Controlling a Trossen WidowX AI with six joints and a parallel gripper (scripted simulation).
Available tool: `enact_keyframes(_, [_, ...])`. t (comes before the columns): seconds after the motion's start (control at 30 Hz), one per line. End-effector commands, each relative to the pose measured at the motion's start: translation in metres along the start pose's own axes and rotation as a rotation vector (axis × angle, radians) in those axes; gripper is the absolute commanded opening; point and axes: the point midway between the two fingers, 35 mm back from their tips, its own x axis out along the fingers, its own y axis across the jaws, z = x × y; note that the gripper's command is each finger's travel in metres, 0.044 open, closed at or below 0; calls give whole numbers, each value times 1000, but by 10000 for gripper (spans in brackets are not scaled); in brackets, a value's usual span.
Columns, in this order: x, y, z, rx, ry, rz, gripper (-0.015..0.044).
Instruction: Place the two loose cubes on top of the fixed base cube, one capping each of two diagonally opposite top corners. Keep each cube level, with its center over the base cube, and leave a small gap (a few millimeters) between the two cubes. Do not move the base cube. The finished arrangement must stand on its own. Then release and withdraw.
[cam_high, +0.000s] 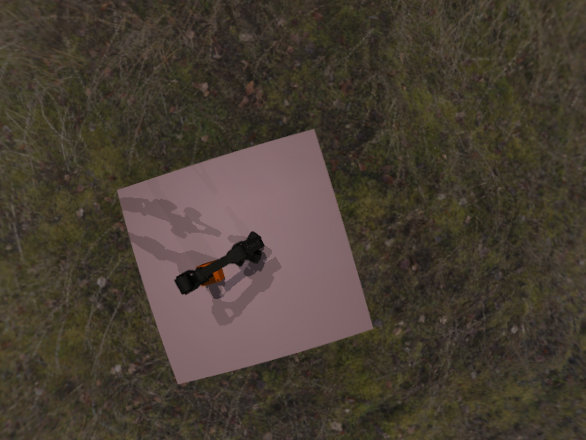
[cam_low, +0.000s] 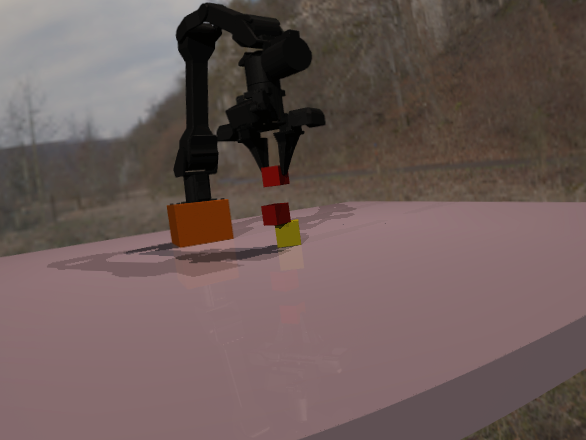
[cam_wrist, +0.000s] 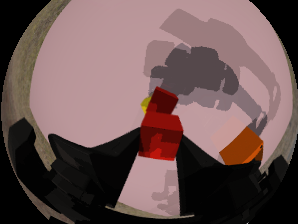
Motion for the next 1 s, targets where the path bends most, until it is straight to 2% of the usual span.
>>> enact_keyframes(0.0, [0, 3, -4, 47, -5, 2, 105])
enact_keyframes(0.7, [1, 13, -25, 281, -4, 2, 105])
enact_keyframes(0.97, [24, 12, -24, 283, -4, 2, 105])
